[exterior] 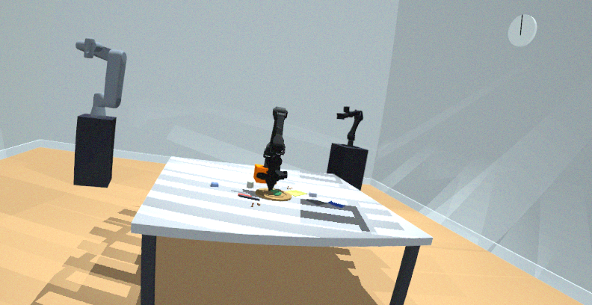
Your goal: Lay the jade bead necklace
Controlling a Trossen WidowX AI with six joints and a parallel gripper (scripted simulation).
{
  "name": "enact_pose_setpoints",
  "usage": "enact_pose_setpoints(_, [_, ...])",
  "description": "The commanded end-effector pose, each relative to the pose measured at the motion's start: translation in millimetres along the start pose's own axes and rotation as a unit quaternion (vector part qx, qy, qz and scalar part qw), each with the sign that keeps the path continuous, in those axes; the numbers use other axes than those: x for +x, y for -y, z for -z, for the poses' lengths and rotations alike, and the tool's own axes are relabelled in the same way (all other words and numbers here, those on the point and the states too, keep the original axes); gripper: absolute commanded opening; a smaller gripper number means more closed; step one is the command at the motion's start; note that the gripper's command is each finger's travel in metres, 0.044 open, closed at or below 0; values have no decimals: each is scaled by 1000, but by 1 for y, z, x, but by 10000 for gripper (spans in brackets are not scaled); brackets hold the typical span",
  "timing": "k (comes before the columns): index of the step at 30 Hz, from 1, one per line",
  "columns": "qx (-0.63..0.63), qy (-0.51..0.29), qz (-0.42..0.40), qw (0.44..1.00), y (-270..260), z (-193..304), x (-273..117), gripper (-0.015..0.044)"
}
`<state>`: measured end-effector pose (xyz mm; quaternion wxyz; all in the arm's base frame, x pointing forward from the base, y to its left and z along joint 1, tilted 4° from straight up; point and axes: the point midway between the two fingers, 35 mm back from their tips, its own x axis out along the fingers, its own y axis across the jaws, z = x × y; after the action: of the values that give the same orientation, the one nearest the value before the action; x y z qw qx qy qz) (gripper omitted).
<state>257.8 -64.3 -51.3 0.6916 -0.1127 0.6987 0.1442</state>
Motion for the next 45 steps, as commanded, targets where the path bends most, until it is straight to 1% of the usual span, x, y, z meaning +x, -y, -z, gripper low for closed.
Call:
enact_pose_setpoints(1, [0, 0, 0, 1000, 0, 0, 0, 0])
enact_pose_setpoints(20, [-1, -4, -1, 1000, -1, 2, -6, 0])
enact_pose_setpoints(29, [-1, -5, -1, 1000, 14, 23, -6, 0])
enact_pose_setpoints(37, [-1, -5, -1, 1000, 16, 24, -6, 0])
enact_pose_setpoints(45, [-1, -5, -1, 1000, 15, 24, 2, 0])
